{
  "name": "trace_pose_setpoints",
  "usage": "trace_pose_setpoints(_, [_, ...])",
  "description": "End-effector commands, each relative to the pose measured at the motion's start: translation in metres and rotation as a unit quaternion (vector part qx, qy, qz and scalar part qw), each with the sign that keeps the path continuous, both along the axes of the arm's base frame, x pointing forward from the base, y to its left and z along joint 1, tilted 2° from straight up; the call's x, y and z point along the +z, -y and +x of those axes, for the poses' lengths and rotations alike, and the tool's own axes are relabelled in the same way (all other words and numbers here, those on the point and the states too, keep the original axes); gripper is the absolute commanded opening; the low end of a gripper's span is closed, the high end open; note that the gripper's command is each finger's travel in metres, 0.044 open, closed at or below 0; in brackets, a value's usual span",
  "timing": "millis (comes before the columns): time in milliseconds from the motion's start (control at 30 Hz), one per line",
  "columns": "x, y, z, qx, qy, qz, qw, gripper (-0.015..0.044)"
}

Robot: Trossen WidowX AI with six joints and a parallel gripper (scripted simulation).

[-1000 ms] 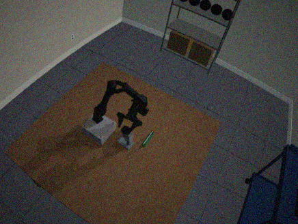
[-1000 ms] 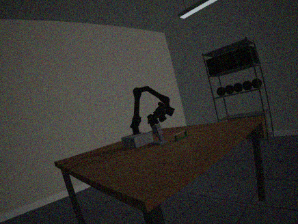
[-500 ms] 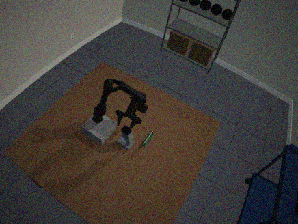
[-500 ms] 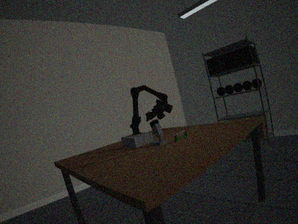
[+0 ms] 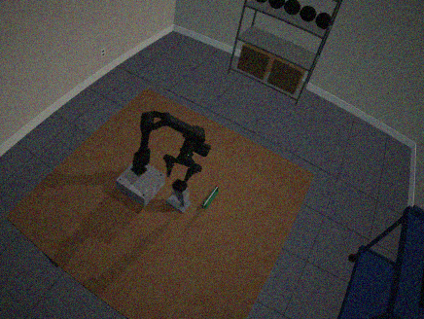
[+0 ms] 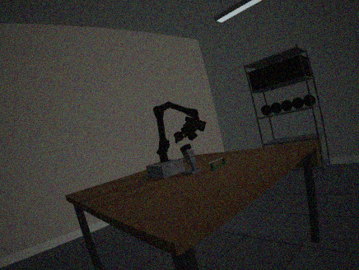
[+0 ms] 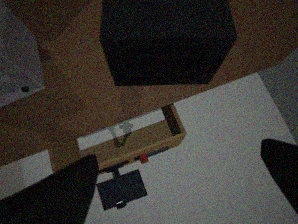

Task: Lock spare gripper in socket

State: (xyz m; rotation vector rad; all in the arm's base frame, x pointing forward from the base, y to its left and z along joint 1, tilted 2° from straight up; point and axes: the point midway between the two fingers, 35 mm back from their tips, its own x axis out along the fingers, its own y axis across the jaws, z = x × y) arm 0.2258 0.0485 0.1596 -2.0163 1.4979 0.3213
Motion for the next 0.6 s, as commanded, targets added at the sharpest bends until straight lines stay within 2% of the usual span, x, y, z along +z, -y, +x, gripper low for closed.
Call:
trace_pose_setpoints(0, [0.009,0.002,0.000,0.011,0.002,0.007,1.000,0.0440])
trace_pose_setpoints(500, [0.031,0.004,0.000,0.035,0.010,0.027,0.999,0.0440])
trace_pose_setpoints(567, [0.024,0.003,0.000,0.027,0.007,0.022,0.999,0.0440])
